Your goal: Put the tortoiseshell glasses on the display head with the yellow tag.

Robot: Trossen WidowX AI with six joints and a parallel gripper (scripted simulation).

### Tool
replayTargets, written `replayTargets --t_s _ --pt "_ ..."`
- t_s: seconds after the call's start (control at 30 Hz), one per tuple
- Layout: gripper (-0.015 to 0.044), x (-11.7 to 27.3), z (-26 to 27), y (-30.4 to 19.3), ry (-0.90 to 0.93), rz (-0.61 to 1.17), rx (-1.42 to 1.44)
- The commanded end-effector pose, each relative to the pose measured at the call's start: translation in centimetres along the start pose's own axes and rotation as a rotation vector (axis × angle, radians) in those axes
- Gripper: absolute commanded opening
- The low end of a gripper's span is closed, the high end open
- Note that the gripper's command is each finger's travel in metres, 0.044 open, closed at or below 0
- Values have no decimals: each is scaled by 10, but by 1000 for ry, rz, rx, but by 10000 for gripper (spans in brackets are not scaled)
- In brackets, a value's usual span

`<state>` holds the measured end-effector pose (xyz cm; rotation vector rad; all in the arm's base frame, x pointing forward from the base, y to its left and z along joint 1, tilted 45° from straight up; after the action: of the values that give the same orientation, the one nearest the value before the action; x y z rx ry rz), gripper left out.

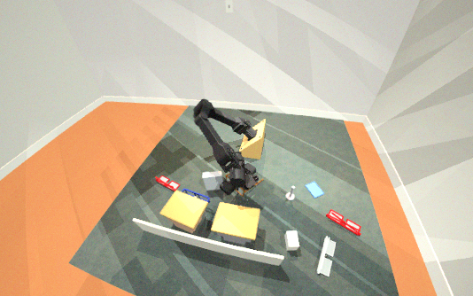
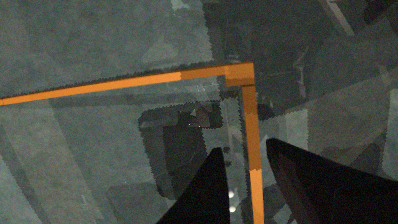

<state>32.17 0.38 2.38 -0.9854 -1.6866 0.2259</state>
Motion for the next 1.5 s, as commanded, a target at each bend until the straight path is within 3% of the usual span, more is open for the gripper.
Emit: replayTargets --t_s 0.0,0.37,0.6,0.73,0.87,1.17,1.27,1.47 --pt "107 2 3 -1 3 1 -1" --pt "107 7 11 0 5 4 5" --pt "107 53 0 0 5 2 5" --pt "107 55 -1 0 5 3 5" --pt "200 50 1 2 0 4 16" --pt "200 54 7 -1 6 3 -2" --pt "140 54 7 -1 6 3 -2" --pt "140 54 7 -1 6 3 -2"
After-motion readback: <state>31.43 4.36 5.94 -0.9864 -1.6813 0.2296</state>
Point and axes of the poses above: the point midway between the two fingers, 35 mm back from their tips, its own x axis back along the fingers, its own z axis across the jaws, y = z × x, the point moved 6 cm from there along x, back along the fingers, and after that the axes turned 3 degrees about x, right-handed, at the moved point
